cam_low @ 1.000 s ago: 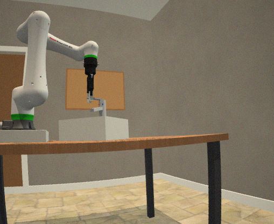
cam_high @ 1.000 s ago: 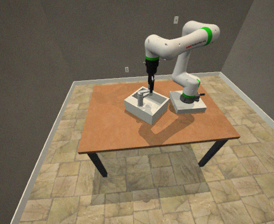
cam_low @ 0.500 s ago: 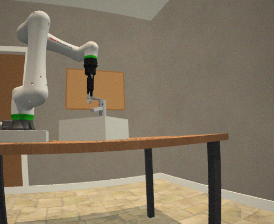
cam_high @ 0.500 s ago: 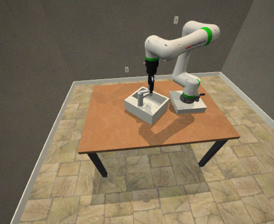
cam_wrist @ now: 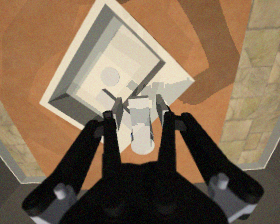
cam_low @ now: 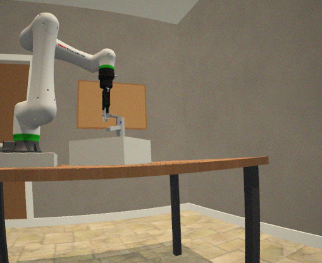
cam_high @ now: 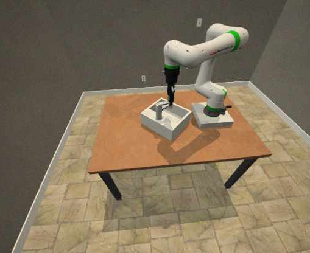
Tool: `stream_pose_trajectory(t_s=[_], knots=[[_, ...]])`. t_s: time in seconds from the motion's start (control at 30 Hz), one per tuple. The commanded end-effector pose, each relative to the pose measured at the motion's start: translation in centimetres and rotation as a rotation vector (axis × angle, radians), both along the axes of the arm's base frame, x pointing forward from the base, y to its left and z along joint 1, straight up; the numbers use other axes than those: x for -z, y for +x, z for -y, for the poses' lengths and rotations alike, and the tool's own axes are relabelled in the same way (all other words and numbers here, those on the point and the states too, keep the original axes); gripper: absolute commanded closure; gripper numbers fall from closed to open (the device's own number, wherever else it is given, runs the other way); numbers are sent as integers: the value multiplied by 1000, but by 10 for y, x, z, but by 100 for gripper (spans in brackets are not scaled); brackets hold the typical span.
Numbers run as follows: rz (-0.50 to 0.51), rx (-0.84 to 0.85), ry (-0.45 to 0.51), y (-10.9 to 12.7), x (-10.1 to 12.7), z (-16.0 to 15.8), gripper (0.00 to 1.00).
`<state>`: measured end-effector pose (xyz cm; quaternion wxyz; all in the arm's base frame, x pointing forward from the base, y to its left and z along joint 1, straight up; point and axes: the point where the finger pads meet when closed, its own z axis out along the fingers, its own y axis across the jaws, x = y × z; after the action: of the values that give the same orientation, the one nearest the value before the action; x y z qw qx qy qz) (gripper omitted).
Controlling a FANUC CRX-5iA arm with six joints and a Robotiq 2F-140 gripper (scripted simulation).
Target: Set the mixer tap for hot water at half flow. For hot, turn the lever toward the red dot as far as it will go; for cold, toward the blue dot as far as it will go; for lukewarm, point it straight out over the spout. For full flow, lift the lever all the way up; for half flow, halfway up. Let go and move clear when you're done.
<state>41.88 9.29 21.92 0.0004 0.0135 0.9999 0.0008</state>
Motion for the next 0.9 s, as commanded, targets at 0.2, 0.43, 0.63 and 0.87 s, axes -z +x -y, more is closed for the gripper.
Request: stream_pose_trajectory(t_s=[0.2,0.43,0.63,0.87], knots=[[0,0,0,0,0,0,60],[0,0,0,0,0,0,60],[0,0,0,0,0,0,100],[0,0,0,0,0,0,100]])
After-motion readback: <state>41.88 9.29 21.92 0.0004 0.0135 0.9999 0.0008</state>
